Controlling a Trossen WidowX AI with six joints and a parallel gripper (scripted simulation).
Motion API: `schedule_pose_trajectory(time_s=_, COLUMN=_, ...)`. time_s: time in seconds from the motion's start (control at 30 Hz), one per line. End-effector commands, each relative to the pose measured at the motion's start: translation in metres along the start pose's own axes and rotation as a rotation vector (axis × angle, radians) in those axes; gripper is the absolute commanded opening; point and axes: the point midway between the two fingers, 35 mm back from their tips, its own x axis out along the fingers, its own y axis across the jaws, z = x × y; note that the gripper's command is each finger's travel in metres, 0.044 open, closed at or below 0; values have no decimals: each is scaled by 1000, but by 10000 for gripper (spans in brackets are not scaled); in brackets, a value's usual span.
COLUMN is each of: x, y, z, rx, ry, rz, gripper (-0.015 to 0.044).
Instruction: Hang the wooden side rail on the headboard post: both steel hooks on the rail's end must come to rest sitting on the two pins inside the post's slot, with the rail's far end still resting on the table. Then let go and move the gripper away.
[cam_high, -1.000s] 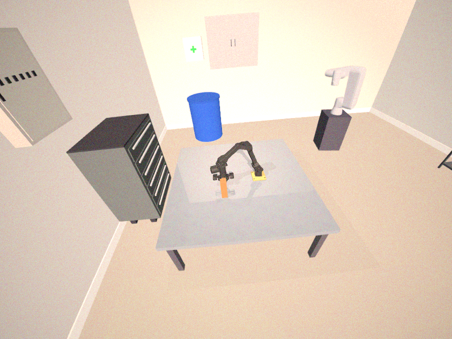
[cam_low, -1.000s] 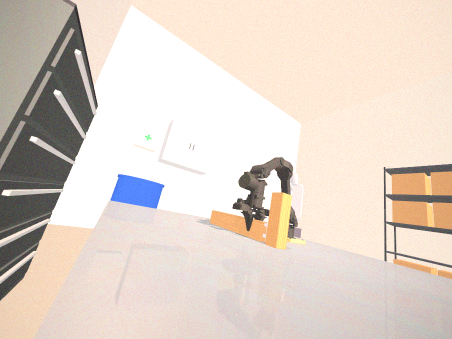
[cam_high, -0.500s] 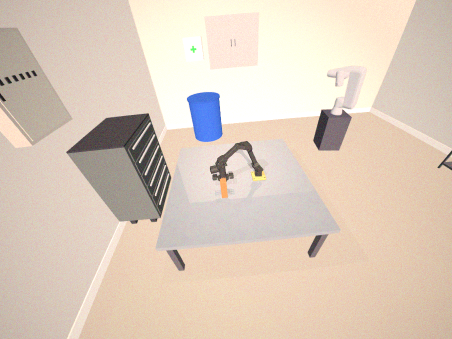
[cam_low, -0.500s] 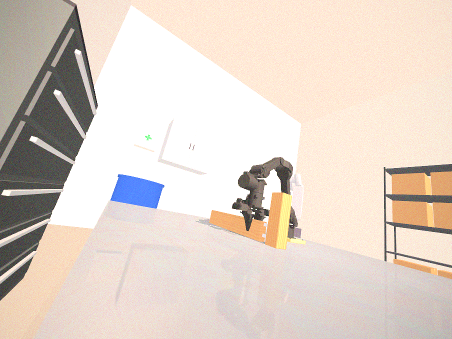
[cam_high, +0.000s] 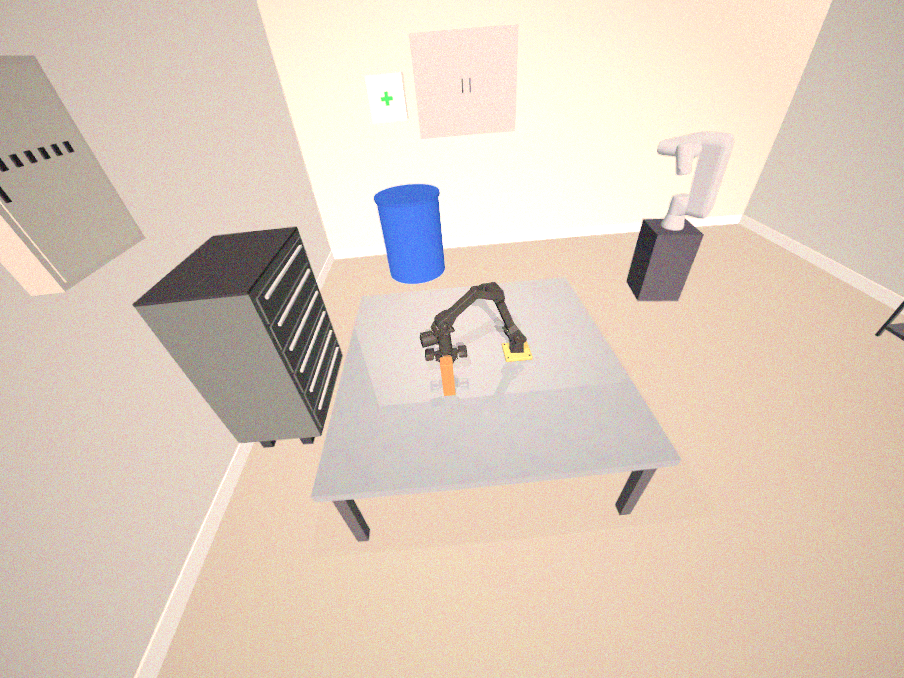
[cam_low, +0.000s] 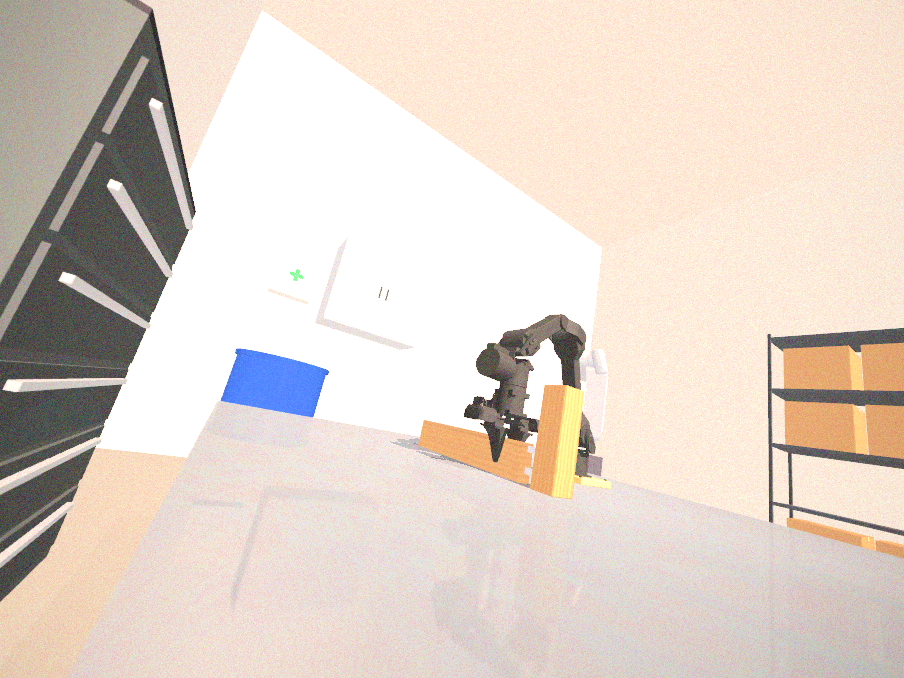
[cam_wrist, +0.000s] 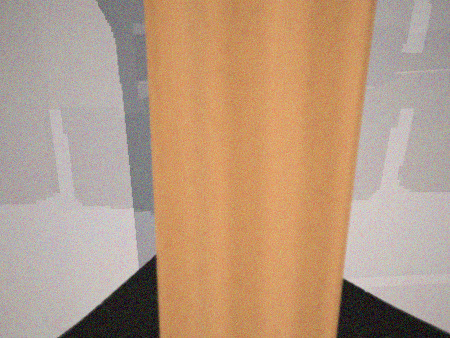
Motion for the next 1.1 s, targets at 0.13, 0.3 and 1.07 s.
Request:
schedule_pose_trajectory(time_s=0.13, x=-3, y=0, z=0, rx=-11, ry=-1, rz=4, gripper=0)
schedule_pose_trajectory(time_s=0.3, x=-4, y=0, z=0, rx=-11, ry=-1, rz=4, gripper=0)
schedule_pose_trajectory(time_s=1.07, x=-8, y=0, z=0, rx=-11, ry=-1, rz=4, gripper=0)
